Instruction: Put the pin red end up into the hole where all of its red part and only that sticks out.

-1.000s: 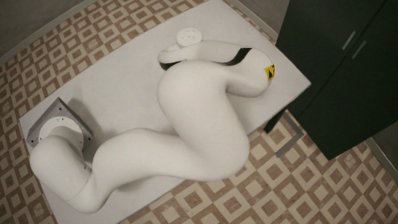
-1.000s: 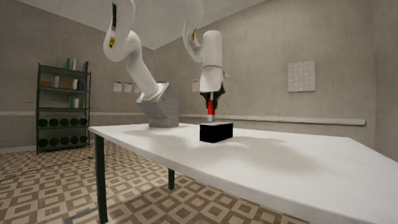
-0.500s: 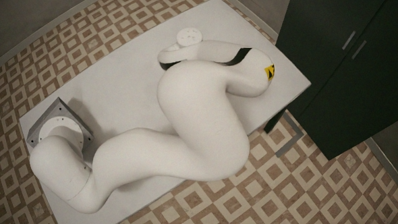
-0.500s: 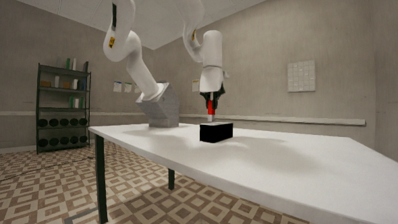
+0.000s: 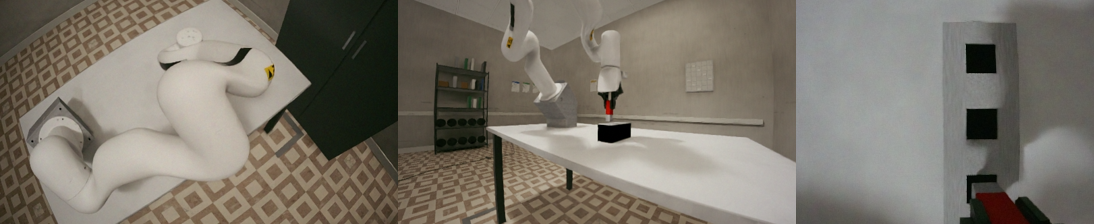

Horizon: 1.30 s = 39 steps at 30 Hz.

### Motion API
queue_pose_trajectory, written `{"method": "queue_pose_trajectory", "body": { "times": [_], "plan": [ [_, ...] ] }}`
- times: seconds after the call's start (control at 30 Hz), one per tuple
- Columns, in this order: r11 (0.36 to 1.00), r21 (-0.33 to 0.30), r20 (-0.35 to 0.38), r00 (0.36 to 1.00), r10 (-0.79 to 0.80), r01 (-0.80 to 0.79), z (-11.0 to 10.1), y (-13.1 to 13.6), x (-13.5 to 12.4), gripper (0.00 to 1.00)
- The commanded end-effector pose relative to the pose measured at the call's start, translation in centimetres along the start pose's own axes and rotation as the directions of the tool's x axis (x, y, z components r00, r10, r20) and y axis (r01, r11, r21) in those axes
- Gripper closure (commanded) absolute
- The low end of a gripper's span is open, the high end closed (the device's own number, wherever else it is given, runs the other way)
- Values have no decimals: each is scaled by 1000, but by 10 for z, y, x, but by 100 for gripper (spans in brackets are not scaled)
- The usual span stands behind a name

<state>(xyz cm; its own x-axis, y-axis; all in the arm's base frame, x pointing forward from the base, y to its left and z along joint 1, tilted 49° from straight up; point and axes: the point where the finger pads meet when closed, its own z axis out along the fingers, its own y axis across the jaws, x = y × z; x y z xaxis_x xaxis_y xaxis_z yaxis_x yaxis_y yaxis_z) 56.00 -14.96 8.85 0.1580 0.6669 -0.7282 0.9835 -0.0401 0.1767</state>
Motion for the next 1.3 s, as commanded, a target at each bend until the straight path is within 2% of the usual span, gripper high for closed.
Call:
{"method": "queue_pose_trajectory", "body": {
  "times": [0.0, 1.27],
  "plan": [
    [1000, -1, 0, 1000, 0, 0, 3, 1, 0, 100],
    [1000, -1, 0, 1000, 0, 0, 7, 0, 1, 100]
  ]
}}
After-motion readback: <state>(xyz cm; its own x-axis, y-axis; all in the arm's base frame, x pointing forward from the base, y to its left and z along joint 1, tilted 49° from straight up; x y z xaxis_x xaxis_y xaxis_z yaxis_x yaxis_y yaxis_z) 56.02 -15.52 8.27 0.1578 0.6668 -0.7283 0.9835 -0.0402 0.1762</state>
